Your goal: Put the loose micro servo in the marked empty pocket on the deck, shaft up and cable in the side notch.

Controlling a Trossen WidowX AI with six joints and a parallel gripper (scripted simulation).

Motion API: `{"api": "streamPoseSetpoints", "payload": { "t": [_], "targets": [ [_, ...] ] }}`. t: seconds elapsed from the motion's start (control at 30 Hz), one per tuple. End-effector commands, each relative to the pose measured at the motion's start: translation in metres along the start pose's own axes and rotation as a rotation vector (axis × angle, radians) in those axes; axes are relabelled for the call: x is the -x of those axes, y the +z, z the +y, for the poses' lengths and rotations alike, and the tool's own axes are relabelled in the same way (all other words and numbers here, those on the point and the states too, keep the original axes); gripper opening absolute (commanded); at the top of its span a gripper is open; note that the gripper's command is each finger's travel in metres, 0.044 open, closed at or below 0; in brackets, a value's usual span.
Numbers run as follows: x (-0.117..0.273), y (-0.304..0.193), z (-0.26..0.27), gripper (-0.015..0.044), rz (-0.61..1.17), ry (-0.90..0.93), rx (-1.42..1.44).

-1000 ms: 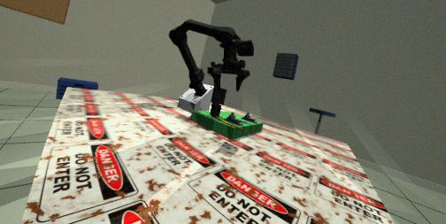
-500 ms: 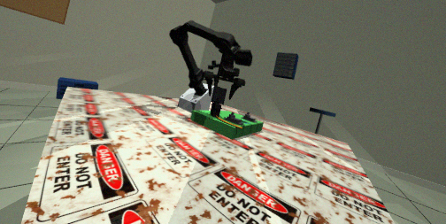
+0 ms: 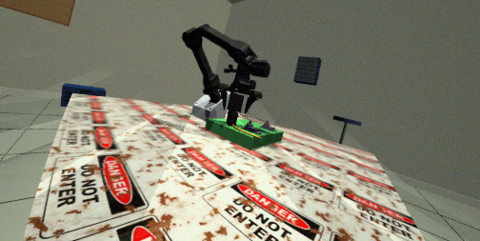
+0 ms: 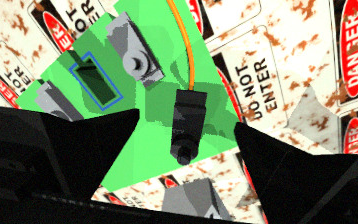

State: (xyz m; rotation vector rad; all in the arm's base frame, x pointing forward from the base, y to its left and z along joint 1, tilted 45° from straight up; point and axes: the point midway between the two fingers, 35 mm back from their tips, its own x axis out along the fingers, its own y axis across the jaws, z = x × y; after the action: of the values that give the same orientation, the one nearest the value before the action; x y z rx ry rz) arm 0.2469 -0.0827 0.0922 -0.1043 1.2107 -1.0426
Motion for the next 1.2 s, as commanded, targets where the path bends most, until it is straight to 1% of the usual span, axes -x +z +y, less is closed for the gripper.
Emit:
{"api": "streamPoseSetpoints", "payload": {
  "t": [0.0,0.17,0.57,0.73,0.83,0.87,1.0,1.17],
  "targets": [
    [-0.008,-0.002,-0.001,0.0440,0.003,-0.008,0.010],
    [-0.013,-0.002,-0.001,0.0440,0.003,-0.008,0.010],
    [-0.013,-0.002,-0.001,0.0125,0.003,-0.008,0.010],
    [-0.013,-0.002,-0.001,0.0092,0.003,-0.008,0.010],
    [-0.008,-0.002,-0.001,0.0013,0.003,-0.008,0.010],
    [-0.004,-0.002,-0.001,0.0000,0.004,-0.007,0.010],
    [0.013,-0.005,-0.003,0.0000,0.004,-0.007,0.010],
    [0.017,-0.008,-0.003,0.0000,0.004,-0.007,0.010]
  ]
}}
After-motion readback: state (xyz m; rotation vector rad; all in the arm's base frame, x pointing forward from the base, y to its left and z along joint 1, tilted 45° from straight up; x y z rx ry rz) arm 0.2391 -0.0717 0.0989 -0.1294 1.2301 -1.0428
